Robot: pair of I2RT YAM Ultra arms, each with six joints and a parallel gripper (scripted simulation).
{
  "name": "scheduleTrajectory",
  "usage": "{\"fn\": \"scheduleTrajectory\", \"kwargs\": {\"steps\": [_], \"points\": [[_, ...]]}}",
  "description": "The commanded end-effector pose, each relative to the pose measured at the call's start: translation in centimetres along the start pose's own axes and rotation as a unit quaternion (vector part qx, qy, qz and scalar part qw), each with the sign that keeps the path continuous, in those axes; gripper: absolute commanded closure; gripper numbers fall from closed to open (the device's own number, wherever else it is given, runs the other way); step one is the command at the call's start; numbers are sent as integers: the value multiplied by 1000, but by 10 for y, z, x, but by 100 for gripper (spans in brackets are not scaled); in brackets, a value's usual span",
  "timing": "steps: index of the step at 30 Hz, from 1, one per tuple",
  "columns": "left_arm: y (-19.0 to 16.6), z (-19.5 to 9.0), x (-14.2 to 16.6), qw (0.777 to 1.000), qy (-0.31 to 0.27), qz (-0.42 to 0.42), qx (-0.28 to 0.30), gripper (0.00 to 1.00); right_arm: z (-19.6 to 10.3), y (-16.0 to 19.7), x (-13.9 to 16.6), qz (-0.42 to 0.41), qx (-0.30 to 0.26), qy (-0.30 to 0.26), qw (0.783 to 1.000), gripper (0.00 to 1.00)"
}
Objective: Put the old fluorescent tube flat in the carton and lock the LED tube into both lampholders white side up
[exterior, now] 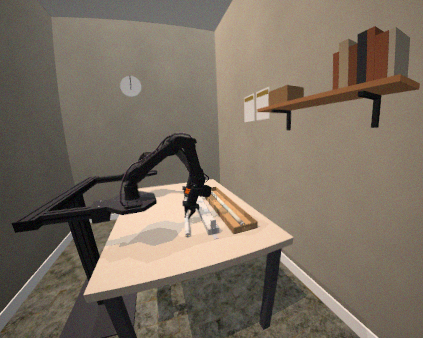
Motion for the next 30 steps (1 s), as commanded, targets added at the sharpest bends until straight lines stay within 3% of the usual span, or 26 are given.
{"fn": "scheduleTrajectory", "kwargs": {"steps": [1,19,30], "points": [[4,-9,-5,1000,-14,2,-4,89,-14,-7,-5,-5,21,-13,1000,89],[-6,-19,-4,1000,-9,4,1,89,-14,8,-7,-4,-3,-5,1000,89],[-6,-25,-9,1000,-13,9,-8,89,-25,-8,-8,-2,20,-11,1000,89]]}}
Point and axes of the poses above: on each arm, the point where the finger pads meet when closed, its own z axis out along the fingers, its own y axis across the jaws, x = y × z, the point moved 6 cm from there along -z, back along the fingers, and after that the axes turned 10 degrees about -z, right-handed, at the moved point
